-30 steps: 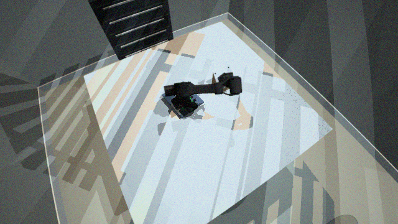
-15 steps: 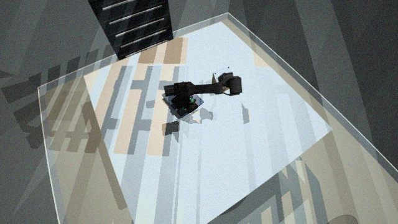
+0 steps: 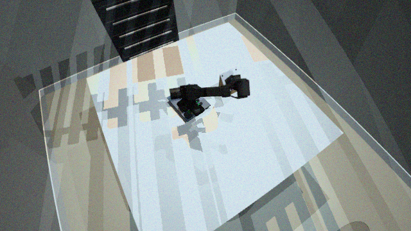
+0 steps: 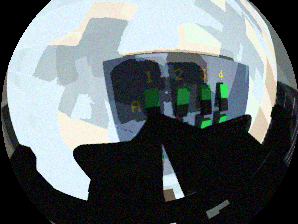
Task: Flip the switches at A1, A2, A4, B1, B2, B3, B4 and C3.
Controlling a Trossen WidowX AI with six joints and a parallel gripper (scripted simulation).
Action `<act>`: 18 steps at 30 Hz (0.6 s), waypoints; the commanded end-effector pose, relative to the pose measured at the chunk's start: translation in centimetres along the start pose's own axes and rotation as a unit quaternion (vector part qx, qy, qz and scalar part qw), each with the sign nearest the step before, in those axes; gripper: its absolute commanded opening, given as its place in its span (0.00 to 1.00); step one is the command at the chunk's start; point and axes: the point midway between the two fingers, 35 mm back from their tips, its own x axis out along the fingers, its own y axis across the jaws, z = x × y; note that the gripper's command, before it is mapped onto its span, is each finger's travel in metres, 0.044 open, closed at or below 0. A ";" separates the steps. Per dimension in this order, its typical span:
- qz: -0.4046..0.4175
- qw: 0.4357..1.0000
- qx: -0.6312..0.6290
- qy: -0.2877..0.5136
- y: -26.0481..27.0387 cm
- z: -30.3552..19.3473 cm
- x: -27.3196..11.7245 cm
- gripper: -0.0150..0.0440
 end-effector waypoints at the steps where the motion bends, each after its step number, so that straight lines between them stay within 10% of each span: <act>1: 0.002 1.000 0.002 0.000 0.0 0.0 0.1 0.25; 18: 0.002 1.000 0.002 0.000 0.0 0.0 0.3 0.25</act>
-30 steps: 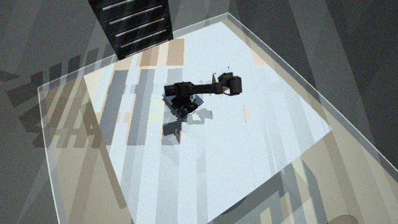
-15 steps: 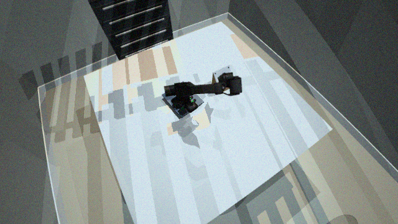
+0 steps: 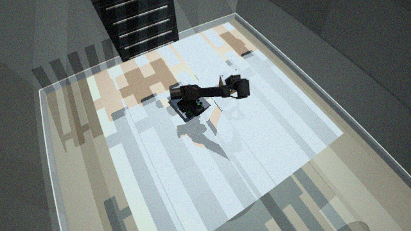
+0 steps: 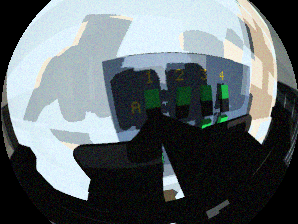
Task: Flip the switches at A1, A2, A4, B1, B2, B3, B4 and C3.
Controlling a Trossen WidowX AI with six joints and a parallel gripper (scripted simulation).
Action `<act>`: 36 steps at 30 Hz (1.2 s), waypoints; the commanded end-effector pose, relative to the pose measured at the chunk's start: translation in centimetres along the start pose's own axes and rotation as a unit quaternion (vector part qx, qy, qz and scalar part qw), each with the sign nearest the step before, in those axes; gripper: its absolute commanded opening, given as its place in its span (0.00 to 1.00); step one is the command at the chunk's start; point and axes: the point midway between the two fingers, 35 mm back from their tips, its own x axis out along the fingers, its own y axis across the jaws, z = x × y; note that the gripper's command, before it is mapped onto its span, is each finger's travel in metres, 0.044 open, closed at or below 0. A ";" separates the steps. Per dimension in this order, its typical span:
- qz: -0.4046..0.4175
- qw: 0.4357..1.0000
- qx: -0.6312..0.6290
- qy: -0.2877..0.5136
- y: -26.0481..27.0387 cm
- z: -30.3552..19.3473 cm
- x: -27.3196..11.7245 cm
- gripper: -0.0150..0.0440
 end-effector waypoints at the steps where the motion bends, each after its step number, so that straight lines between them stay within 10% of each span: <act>1: 0.002 1.000 0.002 0.000 0.0 -0.1 0.1 0.25; 25: 0.002 1.000 0.002 0.000 0.0 -0.1 0.5 0.25; 36: 0.001 1.000 0.002 0.013 -0.2 0.3 -6.1 0.25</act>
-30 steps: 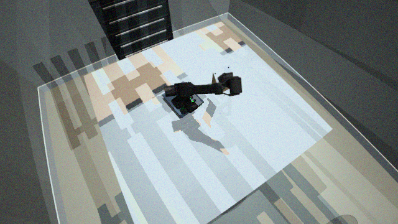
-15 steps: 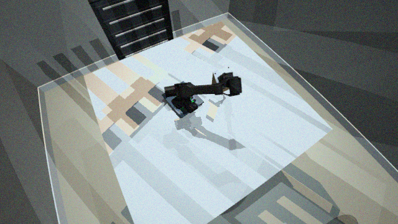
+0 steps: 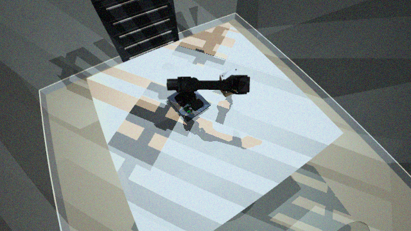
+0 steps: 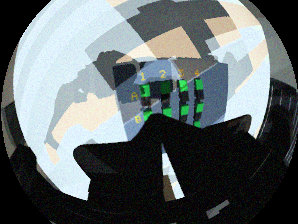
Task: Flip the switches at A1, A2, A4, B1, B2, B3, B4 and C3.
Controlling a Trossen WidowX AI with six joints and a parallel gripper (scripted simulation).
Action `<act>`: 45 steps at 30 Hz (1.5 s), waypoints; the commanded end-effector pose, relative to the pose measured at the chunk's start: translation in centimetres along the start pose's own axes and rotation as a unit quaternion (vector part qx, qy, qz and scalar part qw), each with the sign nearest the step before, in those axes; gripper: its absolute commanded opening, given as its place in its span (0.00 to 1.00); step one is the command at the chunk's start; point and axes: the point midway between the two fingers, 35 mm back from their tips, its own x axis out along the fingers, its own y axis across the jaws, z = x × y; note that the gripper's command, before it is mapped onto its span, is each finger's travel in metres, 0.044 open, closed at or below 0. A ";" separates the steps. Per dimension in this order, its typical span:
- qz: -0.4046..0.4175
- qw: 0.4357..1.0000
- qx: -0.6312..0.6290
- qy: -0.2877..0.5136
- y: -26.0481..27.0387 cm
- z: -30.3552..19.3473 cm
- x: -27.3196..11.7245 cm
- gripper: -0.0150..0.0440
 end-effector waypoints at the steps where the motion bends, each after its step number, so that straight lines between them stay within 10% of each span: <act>1: 0.002 1.000 -0.004 0.009 -0.3 0.3 -0.1 0.25; 45: 0.002 1.000 -0.005 0.021 -2.7 1.7 5.8 0.25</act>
